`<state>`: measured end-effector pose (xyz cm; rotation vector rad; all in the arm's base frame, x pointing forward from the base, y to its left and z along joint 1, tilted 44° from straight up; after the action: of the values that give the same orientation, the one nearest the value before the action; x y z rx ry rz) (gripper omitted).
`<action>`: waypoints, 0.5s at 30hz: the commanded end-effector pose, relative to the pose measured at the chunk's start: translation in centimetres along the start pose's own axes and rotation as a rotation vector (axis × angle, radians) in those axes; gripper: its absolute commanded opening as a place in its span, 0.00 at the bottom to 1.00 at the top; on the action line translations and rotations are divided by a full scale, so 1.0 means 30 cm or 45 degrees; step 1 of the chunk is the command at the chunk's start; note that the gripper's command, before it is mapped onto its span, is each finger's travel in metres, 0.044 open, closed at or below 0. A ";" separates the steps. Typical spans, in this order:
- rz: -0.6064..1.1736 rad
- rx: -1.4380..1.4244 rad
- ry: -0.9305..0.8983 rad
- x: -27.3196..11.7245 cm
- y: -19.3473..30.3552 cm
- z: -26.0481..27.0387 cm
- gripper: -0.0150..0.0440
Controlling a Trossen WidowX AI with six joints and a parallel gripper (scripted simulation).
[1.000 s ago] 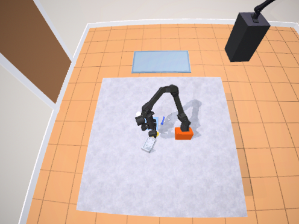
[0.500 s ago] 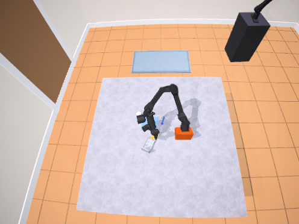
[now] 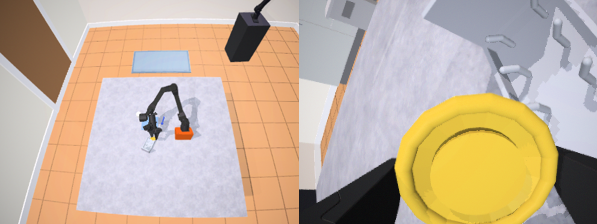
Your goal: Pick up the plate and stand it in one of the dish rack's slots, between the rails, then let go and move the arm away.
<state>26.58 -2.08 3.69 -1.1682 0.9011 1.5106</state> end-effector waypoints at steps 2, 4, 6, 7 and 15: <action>-0.108 -0.155 -0.064 0.006 0.020 -0.028 0.25; -0.150 -0.211 -0.080 0.008 0.027 -0.039 0.25; -0.193 -0.266 -0.093 0.009 0.034 -0.049 0.25; -0.215 -0.295 -0.098 0.010 0.038 -0.054 0.25; -0.400 -0.522 -0.112 0.012 0.071 -0.092 0.25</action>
<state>25.48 -4.59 2.73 -1.3811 0.4411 1.5244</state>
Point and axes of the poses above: the point midway between the two fingers, 35 mm back from their tips, its own x axis out along the fingers, its own z axis across the jaws, y = z × x, the point moved 7 cm from there along -x, back along the fingers, and after that the axes turned 11 degrees about x, right-handed, at the moved point
